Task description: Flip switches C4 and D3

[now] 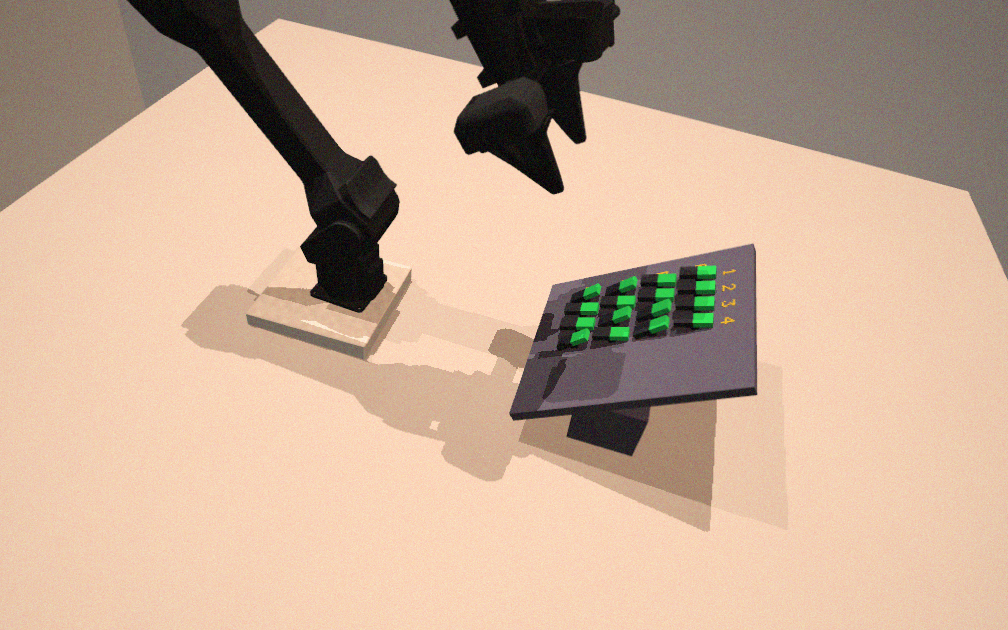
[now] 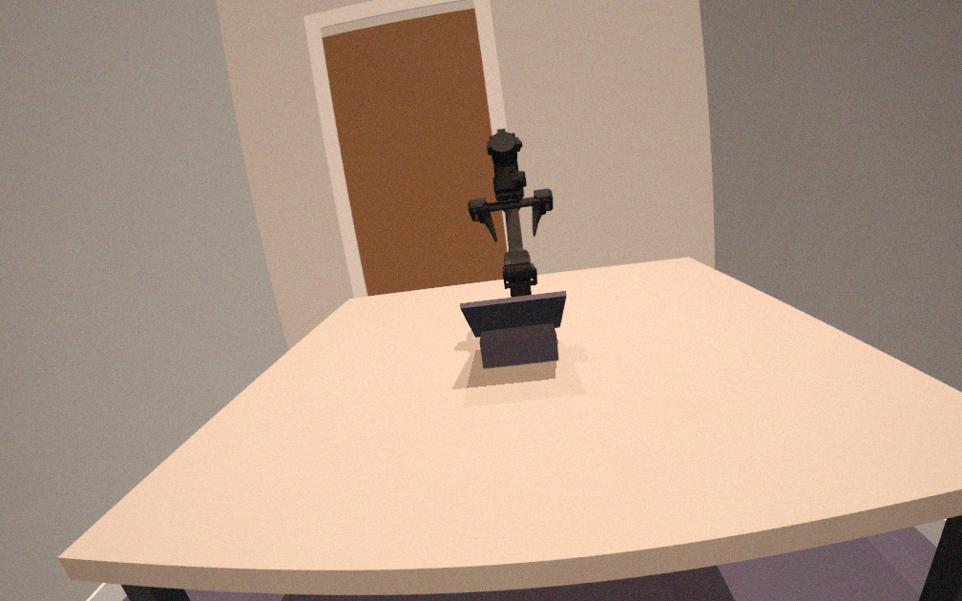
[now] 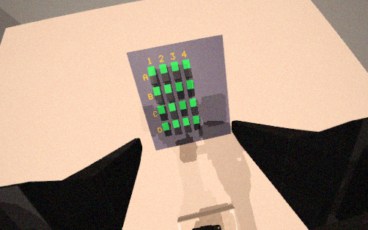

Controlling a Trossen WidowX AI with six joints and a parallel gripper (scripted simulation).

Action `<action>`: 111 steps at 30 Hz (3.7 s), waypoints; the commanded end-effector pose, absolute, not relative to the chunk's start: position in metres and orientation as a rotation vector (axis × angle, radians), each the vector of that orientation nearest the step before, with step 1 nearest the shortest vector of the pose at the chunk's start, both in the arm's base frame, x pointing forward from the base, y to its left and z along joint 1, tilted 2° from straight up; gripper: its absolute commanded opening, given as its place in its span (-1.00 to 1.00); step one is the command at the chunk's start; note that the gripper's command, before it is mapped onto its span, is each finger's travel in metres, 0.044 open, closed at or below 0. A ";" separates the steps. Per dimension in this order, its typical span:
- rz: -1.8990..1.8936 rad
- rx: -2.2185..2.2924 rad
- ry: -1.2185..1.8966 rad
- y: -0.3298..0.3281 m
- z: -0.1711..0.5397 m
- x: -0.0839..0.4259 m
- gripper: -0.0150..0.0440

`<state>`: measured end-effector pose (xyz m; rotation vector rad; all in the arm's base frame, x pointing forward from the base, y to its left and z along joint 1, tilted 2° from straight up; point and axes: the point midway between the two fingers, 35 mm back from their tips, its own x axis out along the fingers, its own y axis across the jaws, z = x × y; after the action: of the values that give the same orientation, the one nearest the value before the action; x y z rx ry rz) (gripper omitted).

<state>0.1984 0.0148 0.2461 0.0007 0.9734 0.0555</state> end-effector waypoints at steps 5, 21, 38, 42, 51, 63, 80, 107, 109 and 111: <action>0.065 -0.018 0.983 0.003 0.205 0.219 0.42; 0.079 -0.037 0.962 -0.013 0.120 0.250 -0.49; 0.079 -0.037 0.961 -0.012 0.103 0.261 -0.49; 0.079 -0.037 0.961 -0.012 0.100 0.263 -0.49; 0.079 -0.037 0.961 -0.012 0.100 0.263 -0.49; 0.079 -0.037 0.961 -0.012 0.100 0.263 -0.49; 0.079 -0.037 0.961 -0.012 0.099 0.264 -0.49; 0.079 -0.037 0.961 -0.012 0.096 0.266 -0.49; 0.079 -0.037 0.961 -0.012 0.096 0.266 -0.49; 0.079 -0.037 0.961 -0.012 0.095 0.266 -0.49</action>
<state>0.2663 -0.0114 0.0967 -0.0385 0.9596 0.0830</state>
